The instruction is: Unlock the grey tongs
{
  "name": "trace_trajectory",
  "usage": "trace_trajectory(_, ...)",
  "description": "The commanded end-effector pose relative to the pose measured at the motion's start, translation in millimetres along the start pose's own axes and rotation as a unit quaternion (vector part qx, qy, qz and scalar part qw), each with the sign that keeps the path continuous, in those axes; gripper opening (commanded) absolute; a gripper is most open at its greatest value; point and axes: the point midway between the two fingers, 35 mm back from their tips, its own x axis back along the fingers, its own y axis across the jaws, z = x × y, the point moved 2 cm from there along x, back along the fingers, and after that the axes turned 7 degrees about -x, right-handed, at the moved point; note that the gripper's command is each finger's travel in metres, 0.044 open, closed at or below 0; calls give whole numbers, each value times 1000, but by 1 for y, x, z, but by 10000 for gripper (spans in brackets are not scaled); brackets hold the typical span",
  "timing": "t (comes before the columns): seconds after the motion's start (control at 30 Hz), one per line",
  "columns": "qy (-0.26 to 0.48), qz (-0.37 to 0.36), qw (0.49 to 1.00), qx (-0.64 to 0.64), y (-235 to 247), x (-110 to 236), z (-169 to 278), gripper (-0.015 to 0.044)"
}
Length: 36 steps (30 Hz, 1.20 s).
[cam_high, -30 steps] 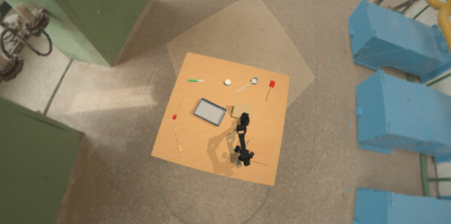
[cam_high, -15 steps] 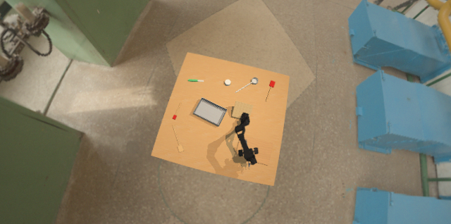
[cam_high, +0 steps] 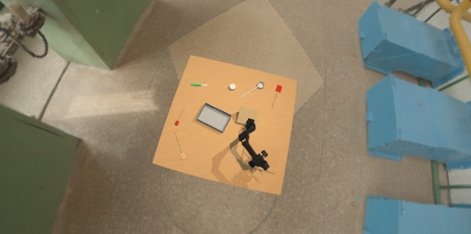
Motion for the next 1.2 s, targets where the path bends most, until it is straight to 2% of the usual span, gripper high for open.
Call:
trace_trajectory(0.0, -13, 6, 998, 61, 7, 5, -3, -150)
trace_trajectory(0.57, -82, 44, 938, 334, 42, 33, -14, -150)
trace_trajectory(0.87, -82, 40, 937, 336, 42, 32, -14, -150)
trace_trajectory(1.17, -77, -37, 943, 322, 43, 16, -4, -150)
